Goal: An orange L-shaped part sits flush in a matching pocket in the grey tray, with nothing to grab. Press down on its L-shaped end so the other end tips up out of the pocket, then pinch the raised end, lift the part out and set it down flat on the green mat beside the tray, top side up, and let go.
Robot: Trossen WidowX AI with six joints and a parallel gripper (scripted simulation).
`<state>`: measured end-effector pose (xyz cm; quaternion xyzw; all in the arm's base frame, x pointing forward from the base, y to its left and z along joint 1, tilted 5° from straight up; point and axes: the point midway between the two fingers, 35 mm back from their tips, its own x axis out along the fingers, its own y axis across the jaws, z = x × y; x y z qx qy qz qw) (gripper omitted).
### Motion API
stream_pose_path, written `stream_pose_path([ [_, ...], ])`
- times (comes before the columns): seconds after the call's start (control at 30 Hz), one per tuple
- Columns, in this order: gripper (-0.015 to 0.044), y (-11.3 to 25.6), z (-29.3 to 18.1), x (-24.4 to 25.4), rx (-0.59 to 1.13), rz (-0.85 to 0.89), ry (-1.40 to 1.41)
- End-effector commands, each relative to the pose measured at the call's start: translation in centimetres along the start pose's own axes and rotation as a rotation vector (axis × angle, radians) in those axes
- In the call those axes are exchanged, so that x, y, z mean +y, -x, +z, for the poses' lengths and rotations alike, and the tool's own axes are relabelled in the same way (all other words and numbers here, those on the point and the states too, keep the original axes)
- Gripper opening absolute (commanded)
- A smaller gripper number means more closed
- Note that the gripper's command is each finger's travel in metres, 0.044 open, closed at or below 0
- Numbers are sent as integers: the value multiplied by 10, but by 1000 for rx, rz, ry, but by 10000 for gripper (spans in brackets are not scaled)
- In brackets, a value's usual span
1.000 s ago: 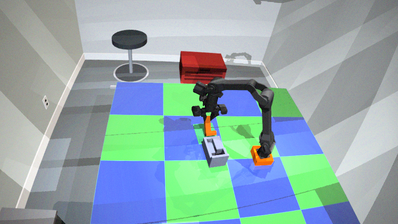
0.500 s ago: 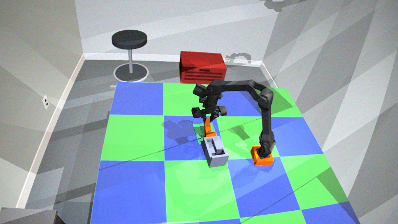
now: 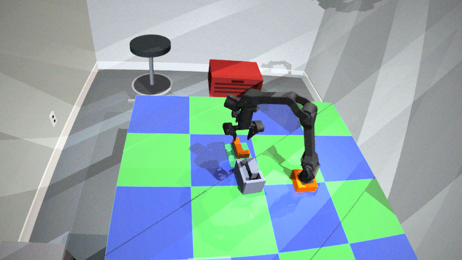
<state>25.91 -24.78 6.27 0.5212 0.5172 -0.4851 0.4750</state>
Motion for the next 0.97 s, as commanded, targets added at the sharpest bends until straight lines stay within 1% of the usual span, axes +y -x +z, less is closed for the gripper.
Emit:
stream_pose_path([
  [0.0,400,39,3,3,-16,13,2],
  [0.07,400,65,1,1,-18,13,1],
  [0.13,400,74,0,0,-18,13,0],
  [0.93,400,70,1,2,-25,26,-2],
])
